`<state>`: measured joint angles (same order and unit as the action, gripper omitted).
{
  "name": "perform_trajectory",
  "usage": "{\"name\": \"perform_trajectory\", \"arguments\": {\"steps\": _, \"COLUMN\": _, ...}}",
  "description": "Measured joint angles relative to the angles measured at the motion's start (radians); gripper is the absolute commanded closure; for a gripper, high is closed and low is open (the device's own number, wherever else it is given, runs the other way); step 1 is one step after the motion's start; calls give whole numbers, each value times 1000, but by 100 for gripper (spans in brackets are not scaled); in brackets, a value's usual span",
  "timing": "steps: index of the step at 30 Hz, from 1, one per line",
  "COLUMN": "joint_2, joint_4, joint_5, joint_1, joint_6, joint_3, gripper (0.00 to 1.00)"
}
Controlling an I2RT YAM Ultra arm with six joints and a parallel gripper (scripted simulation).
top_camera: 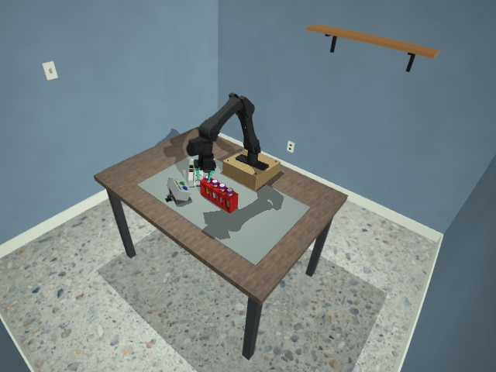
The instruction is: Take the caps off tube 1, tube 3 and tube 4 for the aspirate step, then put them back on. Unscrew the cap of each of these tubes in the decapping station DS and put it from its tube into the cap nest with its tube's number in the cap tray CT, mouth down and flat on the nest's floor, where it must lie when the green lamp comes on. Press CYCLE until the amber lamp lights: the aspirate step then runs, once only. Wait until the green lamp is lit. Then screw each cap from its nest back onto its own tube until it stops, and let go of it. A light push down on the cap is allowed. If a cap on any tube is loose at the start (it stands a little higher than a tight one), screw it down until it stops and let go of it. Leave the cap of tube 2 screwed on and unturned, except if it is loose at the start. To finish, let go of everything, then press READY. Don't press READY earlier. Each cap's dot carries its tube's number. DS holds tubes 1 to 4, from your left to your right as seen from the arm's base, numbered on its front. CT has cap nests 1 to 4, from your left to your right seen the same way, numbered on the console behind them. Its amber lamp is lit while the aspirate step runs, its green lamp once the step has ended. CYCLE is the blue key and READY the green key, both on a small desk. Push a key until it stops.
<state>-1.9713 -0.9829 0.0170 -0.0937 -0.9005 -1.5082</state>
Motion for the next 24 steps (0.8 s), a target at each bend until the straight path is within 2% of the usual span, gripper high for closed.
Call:
{"name": "perform_trajectory", "arguments": {"steps": 12, "joint_2": 49, "joint_4": -50, "joint_5": -21, "joint_1": -83, "joint_6": 113, "joint_3": 68, "gripper": 51}}
{"name": "perform_trajectory", "arguments": {"steps": 18, "joint_2": 102, "joint_4": -60, "joint_5": -30, "joint_1": -149, "joint_6": 132, "joint_3": 145, "gripper": 51}}
{"name": "perform_trajectory", "arguments": {"steps": 24, "joint_2": 120, "joint_4": -80, "joint_5": -40, "joint_1": -183, "joint_6": 186, "joint_3": 165, "gripper": 51}}
